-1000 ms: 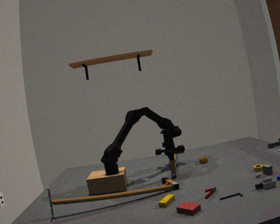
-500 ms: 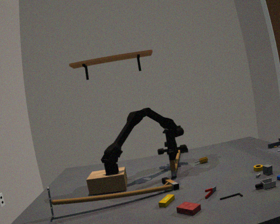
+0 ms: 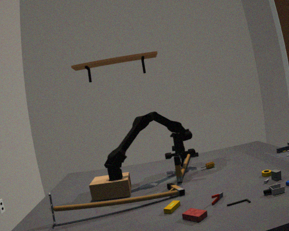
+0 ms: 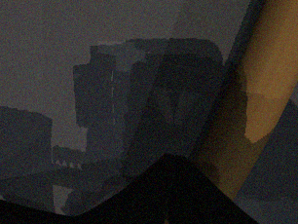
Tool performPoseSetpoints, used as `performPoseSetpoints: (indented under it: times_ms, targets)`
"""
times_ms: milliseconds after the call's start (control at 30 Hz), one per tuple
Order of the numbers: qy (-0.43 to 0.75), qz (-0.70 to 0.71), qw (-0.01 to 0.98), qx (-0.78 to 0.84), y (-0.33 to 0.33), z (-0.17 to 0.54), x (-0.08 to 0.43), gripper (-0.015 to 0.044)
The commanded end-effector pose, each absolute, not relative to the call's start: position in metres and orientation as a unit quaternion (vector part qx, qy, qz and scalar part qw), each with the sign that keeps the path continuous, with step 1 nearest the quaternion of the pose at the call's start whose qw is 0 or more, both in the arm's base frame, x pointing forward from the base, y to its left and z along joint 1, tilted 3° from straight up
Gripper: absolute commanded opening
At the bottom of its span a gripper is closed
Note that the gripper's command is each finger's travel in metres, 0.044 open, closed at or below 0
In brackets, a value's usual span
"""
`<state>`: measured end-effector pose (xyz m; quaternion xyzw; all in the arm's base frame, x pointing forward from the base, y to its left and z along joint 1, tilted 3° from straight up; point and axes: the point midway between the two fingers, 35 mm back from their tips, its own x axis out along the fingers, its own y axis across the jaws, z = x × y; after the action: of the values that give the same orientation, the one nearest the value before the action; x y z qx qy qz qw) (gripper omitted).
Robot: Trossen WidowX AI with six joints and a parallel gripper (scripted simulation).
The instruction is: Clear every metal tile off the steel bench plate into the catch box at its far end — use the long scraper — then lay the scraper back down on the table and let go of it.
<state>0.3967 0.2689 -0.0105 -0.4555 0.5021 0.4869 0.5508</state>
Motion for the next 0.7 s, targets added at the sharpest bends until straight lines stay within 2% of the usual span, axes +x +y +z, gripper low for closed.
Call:
performPoseSetpoints:
  times_ms: [0, 667]
  targets:
    - [0.505, 0.486, 0.547, -0.457, 0.265, -0.017, 0.400, 0.0000]
    - [0.501, 0.487, 0.552, -0.456, 0.264, -0.004, 0.414, 0.0000]
